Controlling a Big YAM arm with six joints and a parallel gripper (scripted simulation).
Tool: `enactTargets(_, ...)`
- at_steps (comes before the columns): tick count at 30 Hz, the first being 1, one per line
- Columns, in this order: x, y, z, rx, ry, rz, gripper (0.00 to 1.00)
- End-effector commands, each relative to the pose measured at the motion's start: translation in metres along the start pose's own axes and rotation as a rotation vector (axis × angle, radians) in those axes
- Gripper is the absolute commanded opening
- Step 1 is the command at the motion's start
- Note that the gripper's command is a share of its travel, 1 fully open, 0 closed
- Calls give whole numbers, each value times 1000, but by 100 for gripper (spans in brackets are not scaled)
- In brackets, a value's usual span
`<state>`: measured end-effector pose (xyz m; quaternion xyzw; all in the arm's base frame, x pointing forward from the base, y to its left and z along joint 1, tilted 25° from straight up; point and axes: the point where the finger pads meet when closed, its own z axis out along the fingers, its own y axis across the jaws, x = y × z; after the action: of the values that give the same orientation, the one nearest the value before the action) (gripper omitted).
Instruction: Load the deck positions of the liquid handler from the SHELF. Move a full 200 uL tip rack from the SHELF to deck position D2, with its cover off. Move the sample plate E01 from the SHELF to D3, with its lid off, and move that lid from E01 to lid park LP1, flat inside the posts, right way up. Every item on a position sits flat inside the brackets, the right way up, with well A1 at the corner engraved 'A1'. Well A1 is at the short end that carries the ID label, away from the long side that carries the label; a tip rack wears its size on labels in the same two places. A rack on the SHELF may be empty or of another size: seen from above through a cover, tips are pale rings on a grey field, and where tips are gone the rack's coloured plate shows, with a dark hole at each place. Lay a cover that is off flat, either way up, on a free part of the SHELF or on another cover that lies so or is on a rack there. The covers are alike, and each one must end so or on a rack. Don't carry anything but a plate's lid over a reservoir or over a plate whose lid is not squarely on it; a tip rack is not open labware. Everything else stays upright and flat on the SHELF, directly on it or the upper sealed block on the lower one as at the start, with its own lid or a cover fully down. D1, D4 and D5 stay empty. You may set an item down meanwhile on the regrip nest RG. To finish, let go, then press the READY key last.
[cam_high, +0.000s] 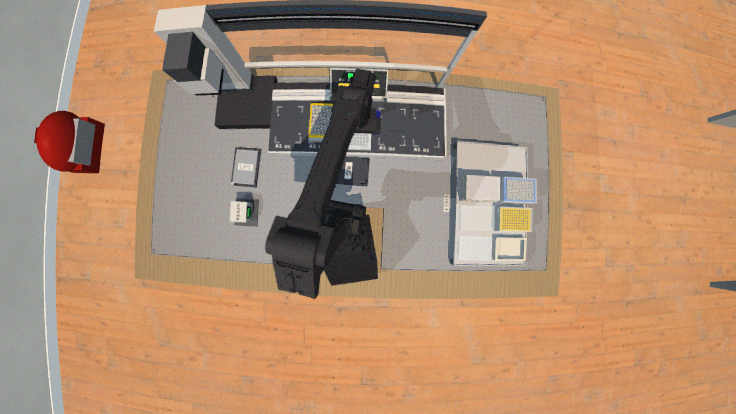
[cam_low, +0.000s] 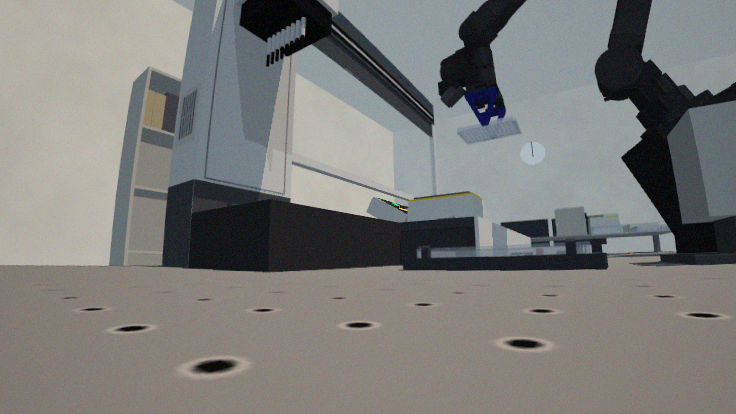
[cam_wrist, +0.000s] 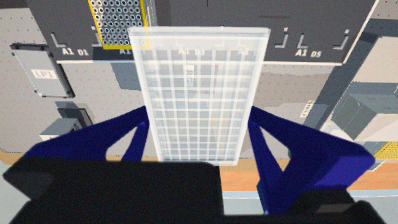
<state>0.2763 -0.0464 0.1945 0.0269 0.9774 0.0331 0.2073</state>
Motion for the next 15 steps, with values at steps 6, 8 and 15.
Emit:
enactTargets(6,-49,1,-22,10,-76,-7,0)
enactTargets(8,-54,1,-22,10,-76,-7,0)
enactTargets(15,-65,0,-22,10,-73,-4,0)
